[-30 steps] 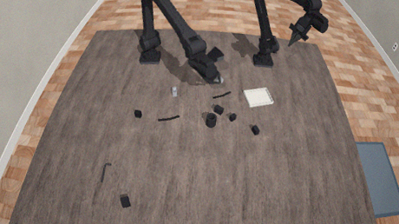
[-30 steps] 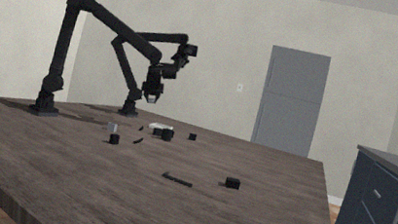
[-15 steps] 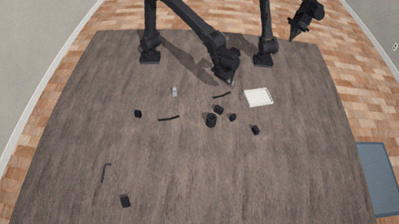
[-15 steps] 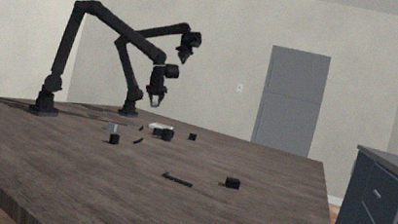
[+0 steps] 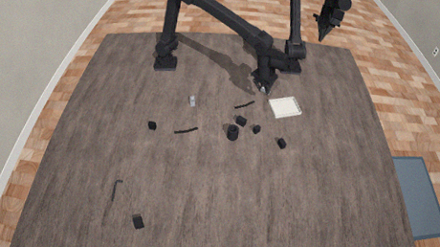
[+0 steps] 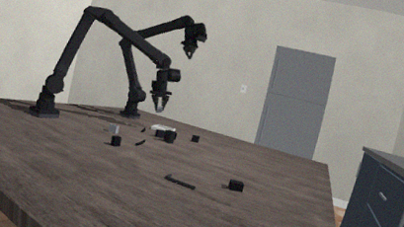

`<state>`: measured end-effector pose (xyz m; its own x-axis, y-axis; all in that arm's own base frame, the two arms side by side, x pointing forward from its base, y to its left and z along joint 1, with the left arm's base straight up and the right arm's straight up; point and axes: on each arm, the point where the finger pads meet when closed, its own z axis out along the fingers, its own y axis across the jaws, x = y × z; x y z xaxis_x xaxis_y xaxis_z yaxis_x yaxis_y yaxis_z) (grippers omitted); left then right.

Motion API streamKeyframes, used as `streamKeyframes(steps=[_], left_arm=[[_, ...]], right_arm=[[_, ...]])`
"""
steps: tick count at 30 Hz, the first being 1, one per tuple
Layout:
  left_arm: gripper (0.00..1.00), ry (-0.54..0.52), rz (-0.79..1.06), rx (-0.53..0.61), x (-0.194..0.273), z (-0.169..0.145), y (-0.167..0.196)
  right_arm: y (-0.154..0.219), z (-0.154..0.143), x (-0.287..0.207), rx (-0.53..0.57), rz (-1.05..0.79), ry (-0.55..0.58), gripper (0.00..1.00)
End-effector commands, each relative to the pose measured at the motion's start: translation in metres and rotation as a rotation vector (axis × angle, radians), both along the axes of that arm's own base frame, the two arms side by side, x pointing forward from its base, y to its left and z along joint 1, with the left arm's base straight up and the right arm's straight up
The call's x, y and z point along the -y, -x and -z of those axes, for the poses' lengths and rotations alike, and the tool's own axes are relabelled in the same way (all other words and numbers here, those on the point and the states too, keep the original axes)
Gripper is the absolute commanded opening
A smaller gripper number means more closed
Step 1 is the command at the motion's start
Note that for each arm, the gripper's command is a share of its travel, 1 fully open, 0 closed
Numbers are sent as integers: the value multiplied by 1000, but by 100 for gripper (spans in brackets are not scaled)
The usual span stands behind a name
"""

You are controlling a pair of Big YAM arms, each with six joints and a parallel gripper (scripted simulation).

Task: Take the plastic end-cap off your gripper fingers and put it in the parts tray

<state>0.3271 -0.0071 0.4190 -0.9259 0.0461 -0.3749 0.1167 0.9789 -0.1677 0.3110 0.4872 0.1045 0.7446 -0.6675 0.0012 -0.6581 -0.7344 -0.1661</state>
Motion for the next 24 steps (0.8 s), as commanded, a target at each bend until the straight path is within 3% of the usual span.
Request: streamKeyframes(steps=[1, 24], left_arm=[[0, -4, -23, 39, 1, -23, -12], [0, -3, -27, 39, 0, -23, -12]], right_arm=[[-6, -4, -38, 77, -22, 65, 28], [11, 20, -110, 374, -157, 386, 28]])
